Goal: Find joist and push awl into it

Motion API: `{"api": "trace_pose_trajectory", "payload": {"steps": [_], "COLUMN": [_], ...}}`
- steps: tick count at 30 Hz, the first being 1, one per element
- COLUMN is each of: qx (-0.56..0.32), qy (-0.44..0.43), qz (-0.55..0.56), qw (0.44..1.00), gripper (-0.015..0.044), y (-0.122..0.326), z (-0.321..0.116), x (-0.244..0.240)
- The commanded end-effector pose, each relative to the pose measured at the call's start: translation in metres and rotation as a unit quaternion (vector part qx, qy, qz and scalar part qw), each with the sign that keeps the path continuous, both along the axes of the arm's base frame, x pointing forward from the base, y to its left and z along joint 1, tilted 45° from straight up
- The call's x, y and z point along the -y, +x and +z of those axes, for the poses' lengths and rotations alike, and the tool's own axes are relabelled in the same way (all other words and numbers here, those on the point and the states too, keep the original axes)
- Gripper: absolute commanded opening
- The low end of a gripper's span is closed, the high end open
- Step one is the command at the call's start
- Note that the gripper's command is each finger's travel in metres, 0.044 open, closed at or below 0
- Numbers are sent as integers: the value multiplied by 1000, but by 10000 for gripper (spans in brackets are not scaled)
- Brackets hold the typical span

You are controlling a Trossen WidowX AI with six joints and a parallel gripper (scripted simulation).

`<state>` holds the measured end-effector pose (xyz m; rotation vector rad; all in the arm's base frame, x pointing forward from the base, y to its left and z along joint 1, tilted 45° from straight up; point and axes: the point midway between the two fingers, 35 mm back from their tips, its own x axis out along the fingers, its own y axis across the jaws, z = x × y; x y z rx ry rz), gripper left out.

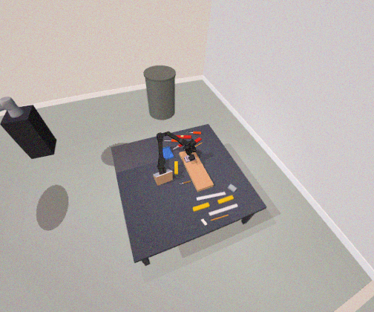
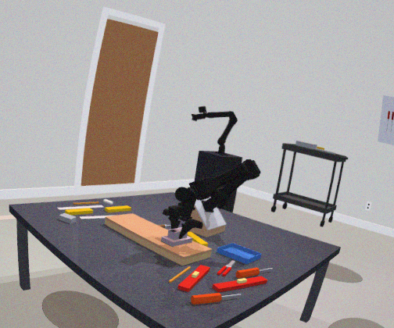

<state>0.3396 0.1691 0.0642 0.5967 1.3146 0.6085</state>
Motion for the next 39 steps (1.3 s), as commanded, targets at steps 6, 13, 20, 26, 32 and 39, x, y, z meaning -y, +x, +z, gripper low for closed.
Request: {"api": "trace_pose_trajectory", "payload": {"steps": [6, 13, 20, 26, 32, 39], "qx": [5, 5, 5, 5, 3, 5], "qy": [4, 5, 5, 5, 3, 5], "qz": [6, 6, 6, 6, 2, 6], "qw": [1000, 1000, 1000, 1000, 1000, 1000], "gripper": [0, 0, 0, 0, 0, 0], "y": [-3, -5, -6, -6, -5, -6], "z": [23, 37, 51, 52, 48, 45], "x": [-23, -37, -50, -51, -47, -44]}}
